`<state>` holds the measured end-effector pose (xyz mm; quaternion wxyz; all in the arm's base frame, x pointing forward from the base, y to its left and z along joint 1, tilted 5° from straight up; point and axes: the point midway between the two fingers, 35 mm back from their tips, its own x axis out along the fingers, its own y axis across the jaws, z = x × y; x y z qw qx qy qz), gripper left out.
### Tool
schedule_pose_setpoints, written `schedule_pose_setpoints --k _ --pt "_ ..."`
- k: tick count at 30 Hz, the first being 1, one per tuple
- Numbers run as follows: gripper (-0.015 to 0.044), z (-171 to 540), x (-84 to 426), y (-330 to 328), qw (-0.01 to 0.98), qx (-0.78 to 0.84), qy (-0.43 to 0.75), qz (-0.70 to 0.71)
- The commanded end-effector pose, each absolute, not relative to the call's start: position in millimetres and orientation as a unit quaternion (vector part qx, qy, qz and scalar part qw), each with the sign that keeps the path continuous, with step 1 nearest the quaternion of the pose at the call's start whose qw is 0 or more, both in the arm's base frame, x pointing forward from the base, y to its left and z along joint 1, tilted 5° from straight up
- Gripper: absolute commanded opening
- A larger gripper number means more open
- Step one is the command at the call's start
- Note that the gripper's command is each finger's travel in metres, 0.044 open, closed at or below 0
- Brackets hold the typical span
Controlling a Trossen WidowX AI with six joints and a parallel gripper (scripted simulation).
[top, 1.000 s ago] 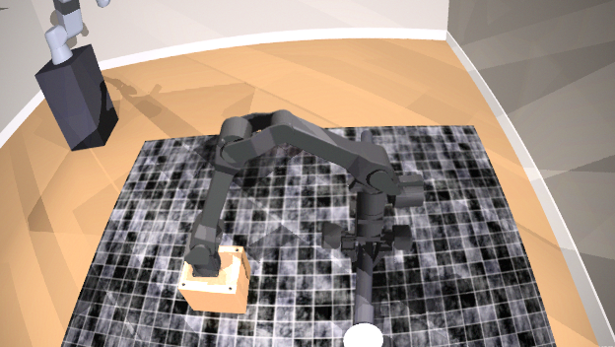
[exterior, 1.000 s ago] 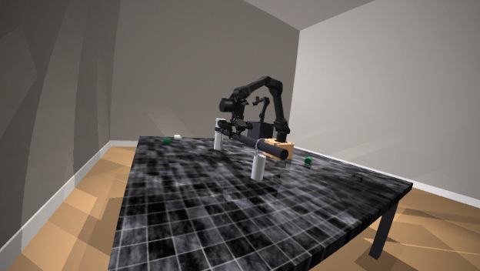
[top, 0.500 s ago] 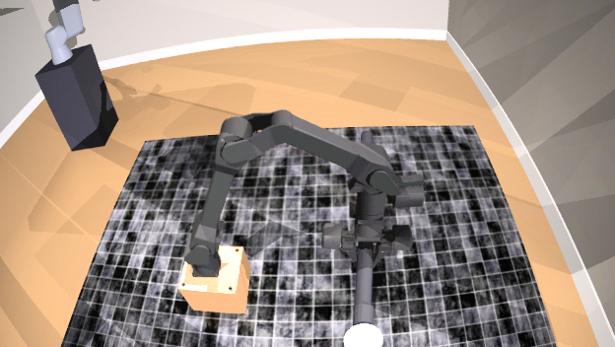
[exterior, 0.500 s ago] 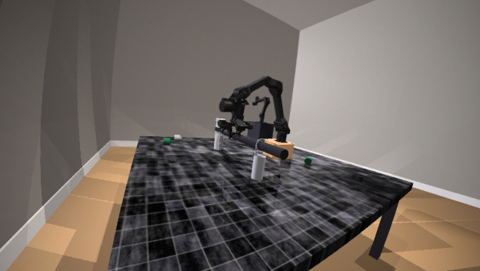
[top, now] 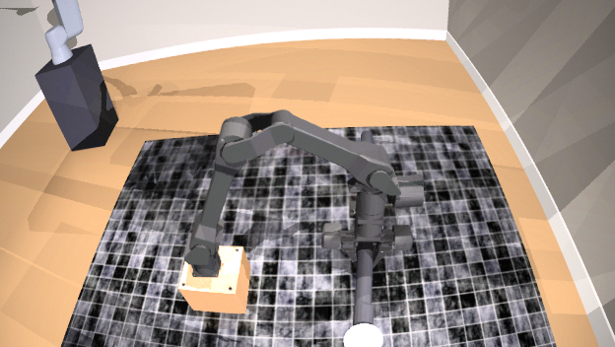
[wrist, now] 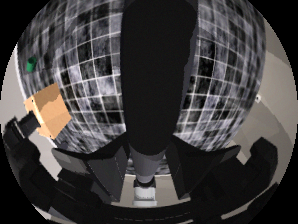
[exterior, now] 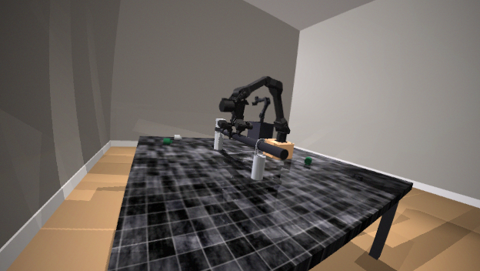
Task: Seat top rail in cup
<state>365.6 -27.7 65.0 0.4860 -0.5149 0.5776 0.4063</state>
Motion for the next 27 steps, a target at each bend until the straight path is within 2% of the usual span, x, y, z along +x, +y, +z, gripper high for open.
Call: schedule_pose_setpoints --k 1,27 --pt "0.0000 65.1 365.6 -27.7 0.486 -0.515 0.578 0.406" --pt "0.0000 66.8 365.8 -29.8 0.484 -0.517 0.579 0.405"
